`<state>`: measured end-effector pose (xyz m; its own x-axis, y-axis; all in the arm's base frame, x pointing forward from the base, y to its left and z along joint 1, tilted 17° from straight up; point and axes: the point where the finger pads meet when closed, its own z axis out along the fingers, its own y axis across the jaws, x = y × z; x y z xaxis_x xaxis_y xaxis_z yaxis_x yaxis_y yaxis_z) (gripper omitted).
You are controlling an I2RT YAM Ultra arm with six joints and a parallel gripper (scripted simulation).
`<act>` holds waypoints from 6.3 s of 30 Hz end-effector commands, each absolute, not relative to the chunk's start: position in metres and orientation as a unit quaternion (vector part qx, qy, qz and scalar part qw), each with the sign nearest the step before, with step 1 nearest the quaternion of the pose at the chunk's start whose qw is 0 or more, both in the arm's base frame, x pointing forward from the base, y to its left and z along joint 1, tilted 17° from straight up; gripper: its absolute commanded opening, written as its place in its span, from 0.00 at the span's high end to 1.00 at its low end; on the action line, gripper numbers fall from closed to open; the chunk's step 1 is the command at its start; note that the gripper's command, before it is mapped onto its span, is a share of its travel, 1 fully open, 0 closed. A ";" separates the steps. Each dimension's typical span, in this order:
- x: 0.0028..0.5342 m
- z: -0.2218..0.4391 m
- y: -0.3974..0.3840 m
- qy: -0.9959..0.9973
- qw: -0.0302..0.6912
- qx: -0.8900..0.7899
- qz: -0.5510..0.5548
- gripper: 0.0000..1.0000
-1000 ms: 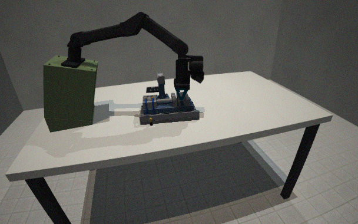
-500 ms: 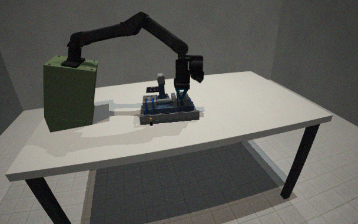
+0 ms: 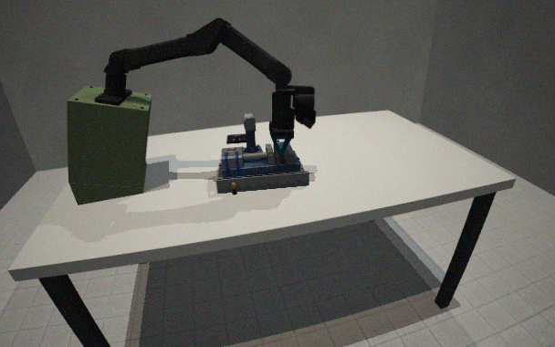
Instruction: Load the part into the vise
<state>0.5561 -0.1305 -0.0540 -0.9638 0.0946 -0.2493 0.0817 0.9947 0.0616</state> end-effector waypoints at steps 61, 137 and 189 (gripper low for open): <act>0.571 -0.022 -0.122 0.985 0.165 0.039 0.022 1.00; 0.547 0.011 -0.164 0.987 0.152 0.046 0.022 1.00; 0.542 0.035 -0.166 0.986 0.156 0.046 0.021 1.00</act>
